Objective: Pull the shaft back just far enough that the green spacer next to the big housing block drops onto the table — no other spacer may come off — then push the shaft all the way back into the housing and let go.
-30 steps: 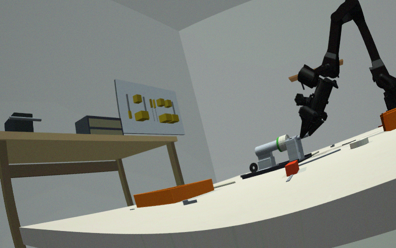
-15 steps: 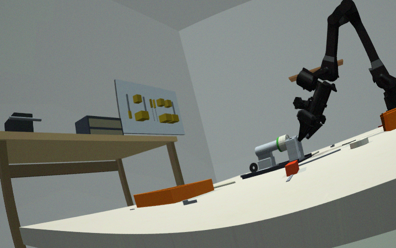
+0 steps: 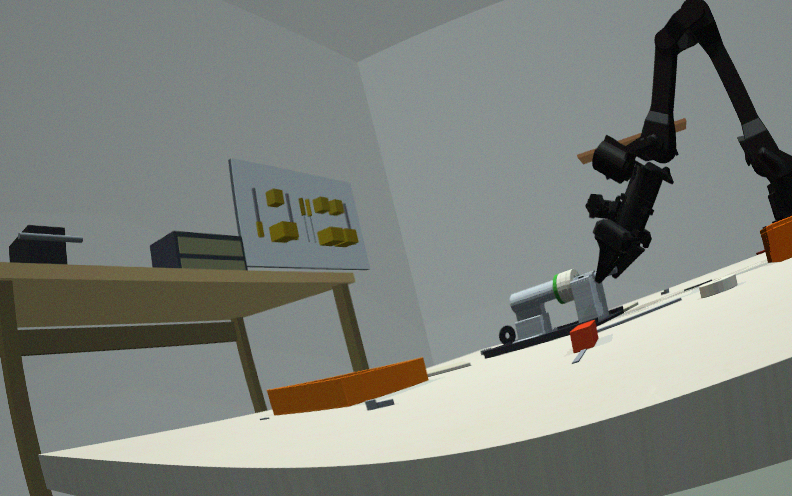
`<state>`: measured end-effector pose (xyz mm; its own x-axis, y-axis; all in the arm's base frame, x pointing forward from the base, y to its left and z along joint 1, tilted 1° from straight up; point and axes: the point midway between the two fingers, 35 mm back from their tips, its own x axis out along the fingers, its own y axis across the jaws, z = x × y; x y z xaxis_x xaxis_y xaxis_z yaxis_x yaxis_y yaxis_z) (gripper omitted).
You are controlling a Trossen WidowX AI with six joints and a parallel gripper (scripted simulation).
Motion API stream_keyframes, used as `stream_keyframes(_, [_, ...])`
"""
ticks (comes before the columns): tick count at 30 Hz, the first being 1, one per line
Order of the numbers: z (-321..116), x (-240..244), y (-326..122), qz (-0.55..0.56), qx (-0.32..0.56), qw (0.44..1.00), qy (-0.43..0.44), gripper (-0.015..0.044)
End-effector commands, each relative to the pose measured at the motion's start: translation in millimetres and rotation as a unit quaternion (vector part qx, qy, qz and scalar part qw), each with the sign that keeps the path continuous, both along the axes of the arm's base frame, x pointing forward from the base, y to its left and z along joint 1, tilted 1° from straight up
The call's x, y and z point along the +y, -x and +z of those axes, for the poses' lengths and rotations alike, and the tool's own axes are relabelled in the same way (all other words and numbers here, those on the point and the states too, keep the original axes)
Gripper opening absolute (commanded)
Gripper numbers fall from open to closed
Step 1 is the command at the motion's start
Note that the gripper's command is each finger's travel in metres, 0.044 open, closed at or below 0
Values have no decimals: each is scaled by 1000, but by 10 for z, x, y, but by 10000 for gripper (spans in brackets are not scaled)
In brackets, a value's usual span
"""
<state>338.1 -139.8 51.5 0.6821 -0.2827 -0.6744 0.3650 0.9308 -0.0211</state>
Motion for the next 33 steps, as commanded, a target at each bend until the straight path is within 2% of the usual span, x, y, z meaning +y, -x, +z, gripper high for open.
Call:
stream_keyframes(1, [6,0,-7,-1,-2,1000,-1,440])
stream_keyframes(28, [-113,-51,-130,-1,-2,1000,-1,440])
stream_keyframes(33, [-128,-41,-99,0,2,1000,-1,309])
